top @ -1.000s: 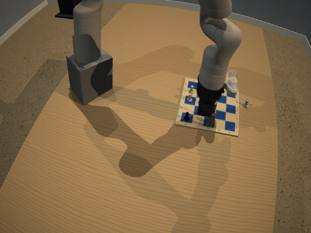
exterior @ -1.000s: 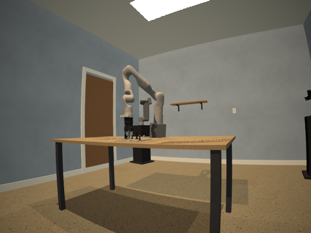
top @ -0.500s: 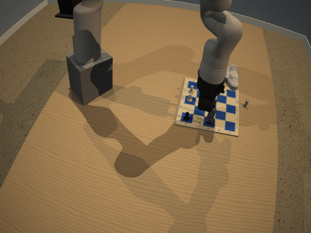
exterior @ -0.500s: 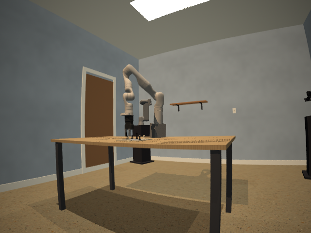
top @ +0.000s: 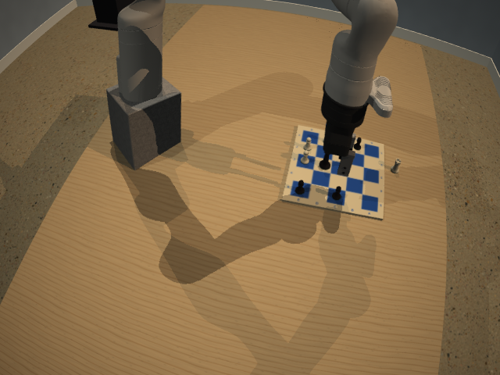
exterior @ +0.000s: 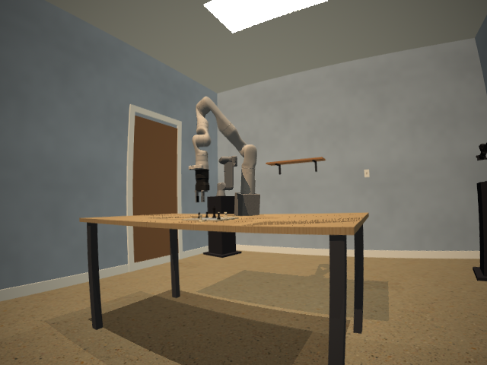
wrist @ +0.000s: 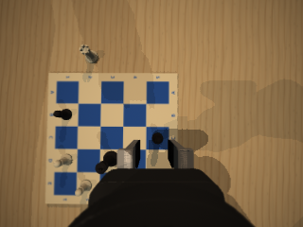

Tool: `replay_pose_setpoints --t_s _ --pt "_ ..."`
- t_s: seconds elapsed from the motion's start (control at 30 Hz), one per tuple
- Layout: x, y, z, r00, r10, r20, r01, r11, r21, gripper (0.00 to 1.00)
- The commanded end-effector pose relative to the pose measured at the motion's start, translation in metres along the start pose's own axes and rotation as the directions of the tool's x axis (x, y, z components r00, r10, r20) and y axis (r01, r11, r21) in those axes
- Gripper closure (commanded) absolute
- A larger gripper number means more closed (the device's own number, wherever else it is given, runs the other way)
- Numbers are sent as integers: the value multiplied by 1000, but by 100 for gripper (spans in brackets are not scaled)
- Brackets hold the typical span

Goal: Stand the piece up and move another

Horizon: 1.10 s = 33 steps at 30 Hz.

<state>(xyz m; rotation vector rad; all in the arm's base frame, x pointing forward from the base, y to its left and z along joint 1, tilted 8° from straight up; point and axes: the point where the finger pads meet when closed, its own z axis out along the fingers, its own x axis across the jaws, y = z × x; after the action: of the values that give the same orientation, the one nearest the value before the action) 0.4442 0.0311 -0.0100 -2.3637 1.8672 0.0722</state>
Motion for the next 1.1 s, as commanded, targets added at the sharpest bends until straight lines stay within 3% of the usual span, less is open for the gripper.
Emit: replay_pose_setpoints --t_s 0.0,0.13,0.17,1.07 --pt "7 -3 -8 1000 9 -8 -9 1000 11 32" --pt "6 -3 -10 1000 9 -8 -9 1000 11 32" --pt "6 -3 -10 1000 9 -8 -9 1000 11 0" --pt "6 -3 -16 1000 9 -8 -9 1000 11 0"
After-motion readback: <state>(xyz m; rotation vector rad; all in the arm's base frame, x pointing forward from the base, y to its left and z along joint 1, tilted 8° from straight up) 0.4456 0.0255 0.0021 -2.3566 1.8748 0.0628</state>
